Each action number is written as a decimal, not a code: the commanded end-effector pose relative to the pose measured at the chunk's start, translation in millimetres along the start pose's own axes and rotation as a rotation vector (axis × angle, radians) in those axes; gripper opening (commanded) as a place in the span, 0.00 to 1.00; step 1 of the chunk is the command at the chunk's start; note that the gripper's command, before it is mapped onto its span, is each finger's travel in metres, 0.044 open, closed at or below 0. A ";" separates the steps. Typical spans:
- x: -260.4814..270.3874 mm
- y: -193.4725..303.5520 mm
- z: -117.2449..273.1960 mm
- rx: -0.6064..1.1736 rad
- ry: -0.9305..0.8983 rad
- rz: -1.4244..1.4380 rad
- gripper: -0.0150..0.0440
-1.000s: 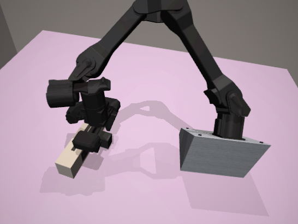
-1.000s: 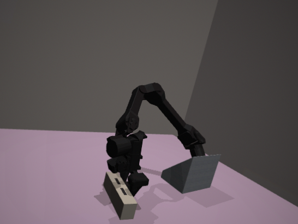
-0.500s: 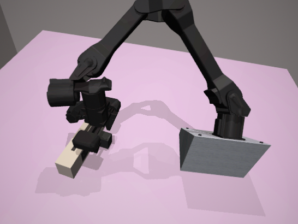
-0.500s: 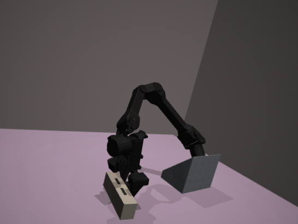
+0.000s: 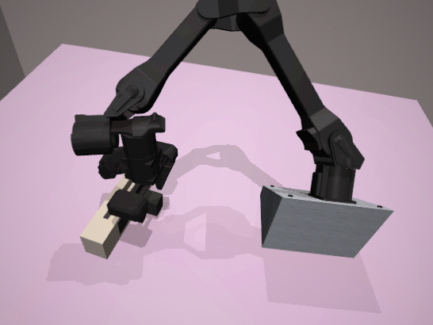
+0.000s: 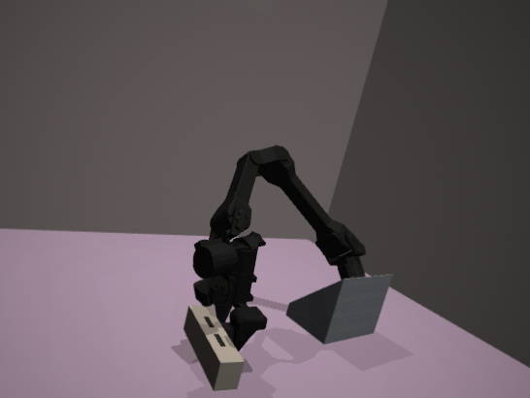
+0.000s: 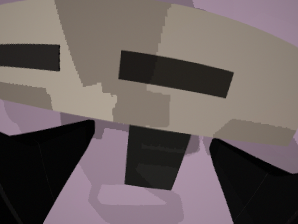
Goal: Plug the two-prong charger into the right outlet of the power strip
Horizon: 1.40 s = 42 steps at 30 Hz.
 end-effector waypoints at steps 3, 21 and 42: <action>0.9 4.6 -1.8 0.002 0.006 -0.003 1.00; 1.6 8.3 -2.1 -0.005 0.007 -0.007 1.00; 6.0 25.7 -3.0 -0.004 0.007 -0.007 1.00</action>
Point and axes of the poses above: the point midway between the two fingers, 35 mm back from their tips, its own z axis back along the fingers, its own x axis across the jaws, y = z × x, the point moved 7 cm from there along z, back along the fingers, and after that the axes turned 10 degrees about z, right-handed, at the moved point
